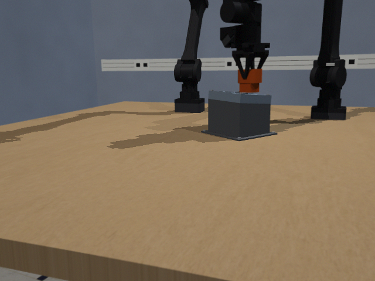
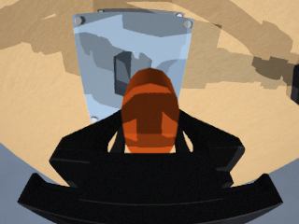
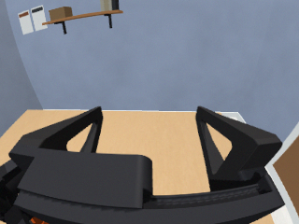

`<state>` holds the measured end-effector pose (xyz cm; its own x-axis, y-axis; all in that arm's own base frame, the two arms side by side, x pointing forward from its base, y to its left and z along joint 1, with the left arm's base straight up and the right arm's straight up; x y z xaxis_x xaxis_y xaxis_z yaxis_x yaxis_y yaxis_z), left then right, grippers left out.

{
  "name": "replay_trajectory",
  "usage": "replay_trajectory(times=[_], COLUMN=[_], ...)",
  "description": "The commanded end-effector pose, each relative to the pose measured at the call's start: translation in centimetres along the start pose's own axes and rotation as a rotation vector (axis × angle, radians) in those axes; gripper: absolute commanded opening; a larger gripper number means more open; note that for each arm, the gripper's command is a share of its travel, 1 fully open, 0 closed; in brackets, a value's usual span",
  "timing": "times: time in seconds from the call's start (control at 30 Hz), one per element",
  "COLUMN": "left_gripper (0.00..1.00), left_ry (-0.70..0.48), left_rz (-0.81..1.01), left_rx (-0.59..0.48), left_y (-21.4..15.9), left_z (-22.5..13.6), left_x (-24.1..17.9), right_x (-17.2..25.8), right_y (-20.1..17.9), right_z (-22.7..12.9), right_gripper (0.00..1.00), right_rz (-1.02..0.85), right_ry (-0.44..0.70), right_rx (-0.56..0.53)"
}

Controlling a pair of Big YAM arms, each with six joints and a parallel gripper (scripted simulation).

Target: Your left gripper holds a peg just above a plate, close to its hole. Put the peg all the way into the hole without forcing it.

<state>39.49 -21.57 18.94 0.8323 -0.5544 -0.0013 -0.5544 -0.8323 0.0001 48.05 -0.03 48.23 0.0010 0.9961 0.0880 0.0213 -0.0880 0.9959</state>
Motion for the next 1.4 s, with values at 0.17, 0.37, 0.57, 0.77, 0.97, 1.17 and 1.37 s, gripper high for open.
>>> replay_trajectory(times=[0.17,0.37,0.57,0.77,0.97,1.17,1.37], left_gripper=[0.00,0.00,0.46,0.46,0.46,0.46,0.46], left_ry=[0.027,0.027,0.027,0.029,0.032,0.033,0.036], left_rz=[0.001,0.001,0.001,0.001,0.001,0.001,0.001], left_rx=[0.001,0.001,0.001,0.001,0.002,0.002,0.002], left_y=[0.0,0.0,0.0,0.0,0.0,0.0,0.0], left_z=[-0.9,-0.9,-0.9,-1.0,-1.1,-1.2,-1.3], left_x=[0.4,0.4,0.4,0.5,0.6,0.6,0.7], right_x=[0.1,0.1,0.1,4.1,11.2,13.9,15.4], right_y=[1.0,1.0,1.0,-2.6,-9.5,-14.5,-19.2], right_z=[-0.1,-0.1,-0.1,-3.7,-12.7,-18.3,-23.1], right_gripper=[1.00,1.00,1.00,1.00,1.00,1.00,1.00], right_rz=[-0.001,-0.001,-0.001,-0.004,-0.021,-0.039,-0.059], right_ry=[0.001,0.001,0.001,0.093,0.316,0.458,0.584], right_rx=[-0.021,-0.021,-0.021,0.037,0.115,0.162,0.200])
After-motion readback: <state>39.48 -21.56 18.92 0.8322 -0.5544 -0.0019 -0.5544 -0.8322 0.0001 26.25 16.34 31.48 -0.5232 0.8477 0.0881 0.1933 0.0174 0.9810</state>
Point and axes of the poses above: on each arm, the point where the finger pads meet when closed, its own z axis out along the fingers, its own x axis across the jaws, y = z × x, the point moved 4 cm from there along -z, back along the fingers, and after that the axes turned 5 degrees about z, right-handed, at the moved point
